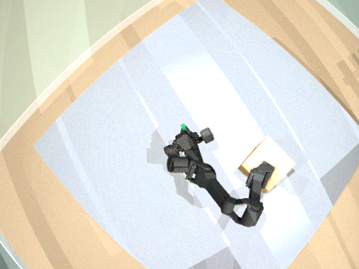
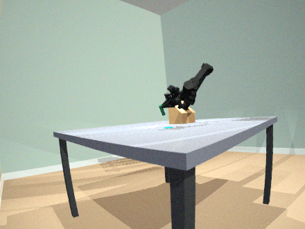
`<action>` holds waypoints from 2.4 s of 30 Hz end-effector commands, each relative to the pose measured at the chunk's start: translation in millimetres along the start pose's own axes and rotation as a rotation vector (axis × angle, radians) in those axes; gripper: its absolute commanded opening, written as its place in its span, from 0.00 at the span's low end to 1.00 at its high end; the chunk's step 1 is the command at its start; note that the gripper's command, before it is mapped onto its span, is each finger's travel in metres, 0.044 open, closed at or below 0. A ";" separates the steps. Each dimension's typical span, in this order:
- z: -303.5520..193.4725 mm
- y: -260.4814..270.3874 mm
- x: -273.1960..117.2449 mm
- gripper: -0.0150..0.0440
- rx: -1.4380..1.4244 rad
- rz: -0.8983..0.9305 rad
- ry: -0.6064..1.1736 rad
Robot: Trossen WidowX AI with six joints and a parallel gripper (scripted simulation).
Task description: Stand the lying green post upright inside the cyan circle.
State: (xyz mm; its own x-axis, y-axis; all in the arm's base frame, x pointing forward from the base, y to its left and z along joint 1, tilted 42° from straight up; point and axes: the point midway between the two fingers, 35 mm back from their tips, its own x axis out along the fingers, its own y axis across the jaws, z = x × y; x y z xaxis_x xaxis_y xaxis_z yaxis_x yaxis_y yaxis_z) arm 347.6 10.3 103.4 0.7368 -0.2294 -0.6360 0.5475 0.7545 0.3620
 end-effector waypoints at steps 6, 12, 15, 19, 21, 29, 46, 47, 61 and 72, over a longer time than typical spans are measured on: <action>0.4 -1.4 -5.1 0.29 0.036 0.008 -0.062; 1.2 -1.3 -8.8 0.29 0.059 0.017 -0.100; 1.6 -1.3 -10.8 0.29 0.072 0.022 -0.120; 2.2 -1.5 -13.5 0.29 0.089 0.030 -0.145; 2.4 -1.6 -14.9 0.29 0.097 0.033 -0.157; 3.4 -2.3 -20.7 0.29 0.134 0.049 -0.207; 5.1 -5.4 -34.2 0.29 0.221 0.086 -0.306; 5.2 -5.7 -35.0 0.29 0.226 0.088 -0.312; 6.0 -9.3 -44.8 0.29 0.292 0.116 -0.375; 6.0 -9.3 -44.8 0.29 0.292 0.116 -0.375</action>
State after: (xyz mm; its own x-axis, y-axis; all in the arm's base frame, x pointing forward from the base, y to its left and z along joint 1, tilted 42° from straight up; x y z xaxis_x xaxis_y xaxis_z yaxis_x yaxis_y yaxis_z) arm 312.4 10.7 132.6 0.8636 -0.3955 -0.3128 0.5008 0.6010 0.6229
